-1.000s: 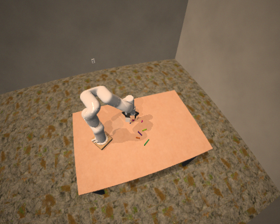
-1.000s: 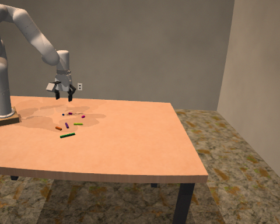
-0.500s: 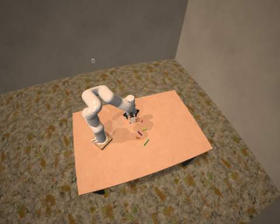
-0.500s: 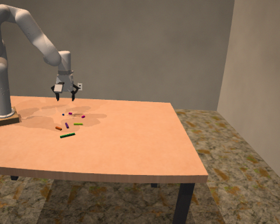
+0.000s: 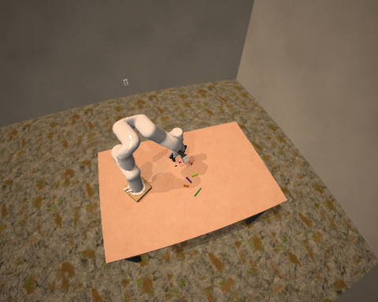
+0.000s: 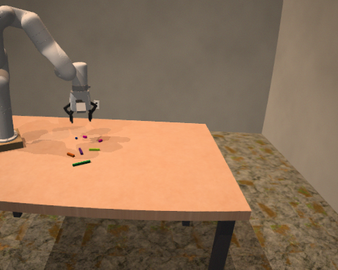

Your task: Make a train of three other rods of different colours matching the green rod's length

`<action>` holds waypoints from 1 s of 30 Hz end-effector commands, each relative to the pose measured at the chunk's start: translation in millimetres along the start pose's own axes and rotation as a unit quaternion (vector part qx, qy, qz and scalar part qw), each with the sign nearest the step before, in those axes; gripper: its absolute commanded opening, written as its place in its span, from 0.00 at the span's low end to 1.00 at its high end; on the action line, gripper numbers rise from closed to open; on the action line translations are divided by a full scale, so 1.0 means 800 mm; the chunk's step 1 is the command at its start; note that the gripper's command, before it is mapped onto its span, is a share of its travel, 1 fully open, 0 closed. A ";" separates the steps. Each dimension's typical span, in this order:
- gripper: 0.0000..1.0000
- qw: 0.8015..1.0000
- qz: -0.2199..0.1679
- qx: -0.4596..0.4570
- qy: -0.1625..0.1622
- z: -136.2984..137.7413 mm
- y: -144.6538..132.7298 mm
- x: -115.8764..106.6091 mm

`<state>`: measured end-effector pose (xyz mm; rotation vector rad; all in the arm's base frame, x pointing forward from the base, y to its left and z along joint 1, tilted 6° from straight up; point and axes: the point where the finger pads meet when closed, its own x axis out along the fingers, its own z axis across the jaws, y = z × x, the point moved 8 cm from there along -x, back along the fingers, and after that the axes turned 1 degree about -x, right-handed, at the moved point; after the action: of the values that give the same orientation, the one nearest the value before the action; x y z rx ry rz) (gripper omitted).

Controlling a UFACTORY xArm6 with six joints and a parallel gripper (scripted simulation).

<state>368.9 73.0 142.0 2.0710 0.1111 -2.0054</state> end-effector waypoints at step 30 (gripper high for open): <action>1.00 0.896 -0.008 -0.444 0.003 -0.029 0.002 0.013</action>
<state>387.2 76.1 132.2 1.5461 0.7610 -1.5802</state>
